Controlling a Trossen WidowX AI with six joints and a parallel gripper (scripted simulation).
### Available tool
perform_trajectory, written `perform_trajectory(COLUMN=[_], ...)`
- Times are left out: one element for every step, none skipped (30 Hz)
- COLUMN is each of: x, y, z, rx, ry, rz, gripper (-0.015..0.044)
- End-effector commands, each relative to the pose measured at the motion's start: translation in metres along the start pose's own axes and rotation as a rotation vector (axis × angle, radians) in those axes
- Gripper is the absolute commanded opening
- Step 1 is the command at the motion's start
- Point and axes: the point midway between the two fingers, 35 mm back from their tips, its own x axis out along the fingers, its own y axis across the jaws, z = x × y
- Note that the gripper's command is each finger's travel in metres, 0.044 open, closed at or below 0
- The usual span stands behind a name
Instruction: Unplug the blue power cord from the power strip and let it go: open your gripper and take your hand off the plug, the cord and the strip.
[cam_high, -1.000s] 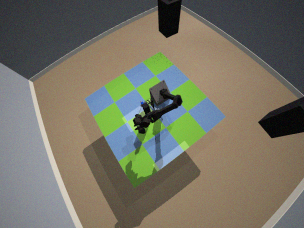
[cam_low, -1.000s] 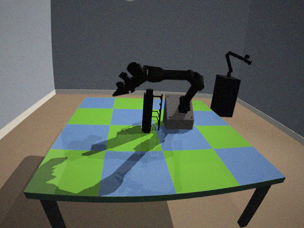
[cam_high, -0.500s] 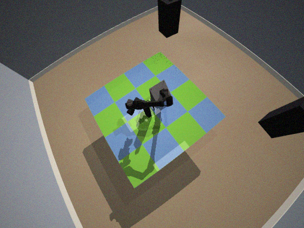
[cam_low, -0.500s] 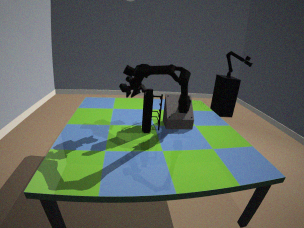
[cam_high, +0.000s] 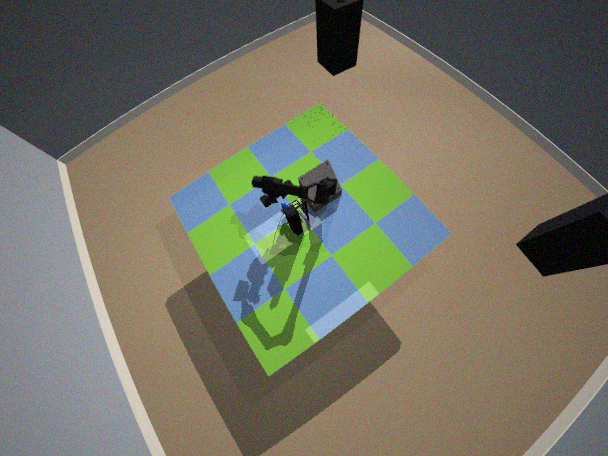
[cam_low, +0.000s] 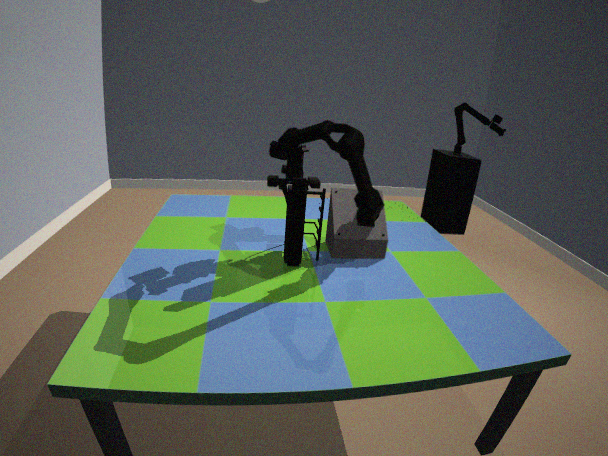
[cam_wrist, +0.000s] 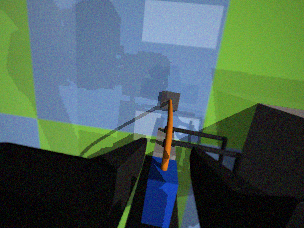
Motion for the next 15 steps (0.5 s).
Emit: perform_trajectory(x=[0.000, -0.001, -0.001, -0.001, -0.001, -0.001, -0.001, -0.001, -0.001, -0.001, -0.001, -0.001, -0.001, -0.001, -0.001], y=[0.000, 0.000, 0.000, 0.000, 0.000, 0.000, 0.000, 0.000, 0.000, 0.000, 0.000, 0.000, 0.000, 0.000, 0.000], z=[0.000, -0.001, -0.002, -0.003, -0.005, -0.007, -0.008, -0.010, -0.011, -0.013, -0.015, -0.016, -0.018, -0.020, -0.021], rx=[0.004, 0.004, 0.004, 0.004, 0.004, 0.004, 0.004, 0.004, 0.004, 0.004, 0.005, 0.005, 0.005, 0.005, 0.005], ry=[0.012, 0.012, 0.012, 0.012, 0.012, 0.012, 0.012, 0.012, 0.012, 0.012, 0.012, 0.012, 0.012, 0.012, 0.012], rz=[0.002, 0.002, 0.002, 0.002, 0.002, 0.002, 0.002, 0.002, 0.001, 0.001, 0.001, 0.001, 0.001, 0.001, 0.001], gripper=[0.0160, 0.0160, 0.0160, 0.0160, 0.0160, 0.0160, 0.0160, 0.0160, 0.0160, 0.0160, 0.0160, 0.0160, 0.0160, 0.0160, 0.0160])
